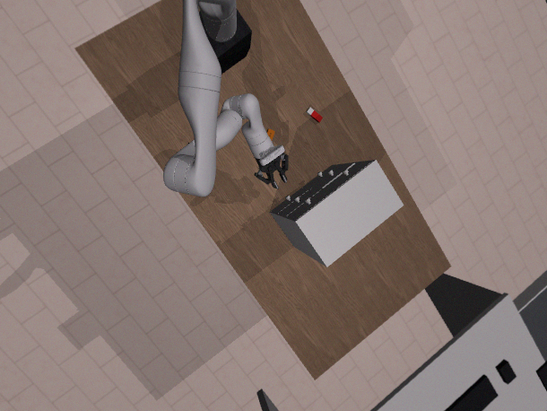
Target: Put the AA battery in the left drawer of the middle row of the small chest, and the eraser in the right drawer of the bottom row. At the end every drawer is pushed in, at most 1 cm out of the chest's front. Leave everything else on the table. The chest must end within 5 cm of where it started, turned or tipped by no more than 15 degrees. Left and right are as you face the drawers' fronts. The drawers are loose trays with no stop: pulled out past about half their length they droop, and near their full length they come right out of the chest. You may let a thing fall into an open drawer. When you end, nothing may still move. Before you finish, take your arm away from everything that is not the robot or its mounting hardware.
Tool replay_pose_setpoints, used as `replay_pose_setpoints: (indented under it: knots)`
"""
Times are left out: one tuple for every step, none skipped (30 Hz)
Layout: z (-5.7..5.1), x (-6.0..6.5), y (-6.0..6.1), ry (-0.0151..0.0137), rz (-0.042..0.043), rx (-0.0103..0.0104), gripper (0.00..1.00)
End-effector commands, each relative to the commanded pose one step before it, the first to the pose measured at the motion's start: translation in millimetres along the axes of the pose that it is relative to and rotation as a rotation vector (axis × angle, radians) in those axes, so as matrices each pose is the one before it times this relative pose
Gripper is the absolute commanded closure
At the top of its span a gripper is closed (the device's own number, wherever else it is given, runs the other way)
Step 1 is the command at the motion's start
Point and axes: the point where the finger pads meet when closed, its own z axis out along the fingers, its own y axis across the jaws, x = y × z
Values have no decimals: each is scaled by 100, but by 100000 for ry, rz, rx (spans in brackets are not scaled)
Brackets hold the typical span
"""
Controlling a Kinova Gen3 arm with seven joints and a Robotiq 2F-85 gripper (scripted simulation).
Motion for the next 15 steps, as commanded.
replay_pose_setpoints:
  knots:
    - [1323, -368, -9, 445, -289, -310, 67]
    - [431, -159, 0, 0, 0, 0, 67]
    - [402, -148, 0, 0, 0, 0, 67]
    - [369, -136, 0, 0, 0, 0, 67]
    - [332, -122, 0, 0, 0, 0, 67]
    - [293, -108, 0, 0, 0, 0, 67]
    - [252, -93, 0, 0, 0, 0, 67]
    - [210, -78, 0, 0, 0, 0, 67]
    - [169, -62, 0, 0, 0, 0, 67]
    - [129, -48, 0, 0, 0, 0, 67]
    - [92, -34, 0, 0, 0, 0, 67]
    - [60, -22, 0, 0, 0, 0, 67]
    - [0, 0, 0, 0, 0, 0, 67]
    - [0, 0, 0, 0, 0, 0, 67]
    - [32, -12, 0, 0, 0, 0, 67]
